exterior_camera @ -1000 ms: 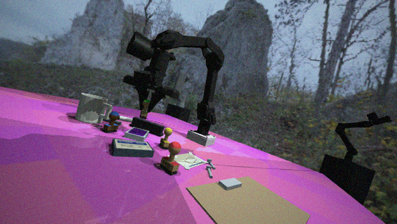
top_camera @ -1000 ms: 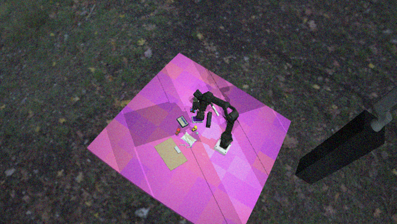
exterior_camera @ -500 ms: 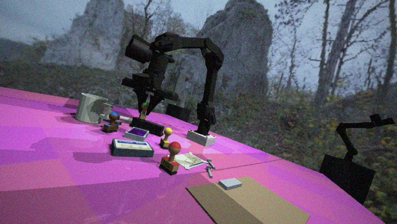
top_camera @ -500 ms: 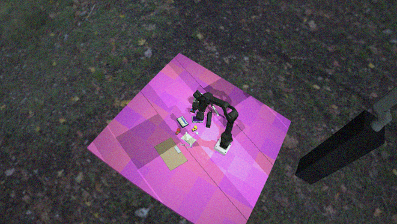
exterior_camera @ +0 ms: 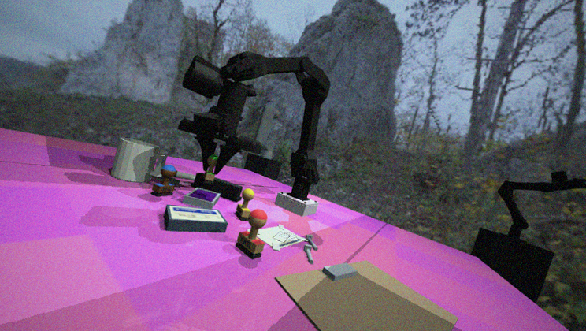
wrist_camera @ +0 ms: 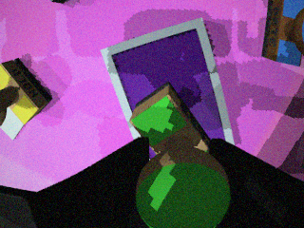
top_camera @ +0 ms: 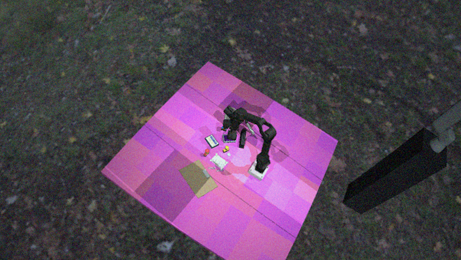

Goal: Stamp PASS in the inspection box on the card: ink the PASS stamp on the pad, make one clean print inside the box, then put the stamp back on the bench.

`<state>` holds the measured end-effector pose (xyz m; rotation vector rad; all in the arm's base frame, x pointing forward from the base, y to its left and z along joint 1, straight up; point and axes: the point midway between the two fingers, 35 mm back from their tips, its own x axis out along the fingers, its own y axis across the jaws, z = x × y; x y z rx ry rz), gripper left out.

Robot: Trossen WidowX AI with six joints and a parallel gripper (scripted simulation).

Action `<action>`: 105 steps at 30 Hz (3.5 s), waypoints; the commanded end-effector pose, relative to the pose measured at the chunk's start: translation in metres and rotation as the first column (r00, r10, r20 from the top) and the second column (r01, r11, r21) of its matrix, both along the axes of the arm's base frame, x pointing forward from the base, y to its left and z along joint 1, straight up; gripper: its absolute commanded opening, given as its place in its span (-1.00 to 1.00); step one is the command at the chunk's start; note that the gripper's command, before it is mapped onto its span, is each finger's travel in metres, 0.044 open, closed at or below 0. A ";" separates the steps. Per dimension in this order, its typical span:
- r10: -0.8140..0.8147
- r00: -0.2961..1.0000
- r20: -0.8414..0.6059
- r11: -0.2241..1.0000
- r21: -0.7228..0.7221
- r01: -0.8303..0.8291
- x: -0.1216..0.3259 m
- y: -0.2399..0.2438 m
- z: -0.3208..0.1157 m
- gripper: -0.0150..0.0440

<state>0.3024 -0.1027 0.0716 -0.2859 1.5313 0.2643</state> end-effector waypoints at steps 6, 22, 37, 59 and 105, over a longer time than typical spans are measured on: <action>0.003 1.000 -0.001 1.000 0.001 -0.003 0.000 0.000 -0.007 -0.49; 0.002 1.000 -0.001 1.000 0.002 -0.002 0.000 0.000 -0.017 -0.49; 0.001 1.000 -0.001 1.000 0.002 -0.001 0.000 0.000 -0.027 -0.49; 0.000 1.000 -0.001 1.000 0.002 0.000 0.000 0.000 -0.033 -0.49; 0.000 1.000 -0.001 1.000 0.002 0.000 0.000 0.000 -0.037 -0.49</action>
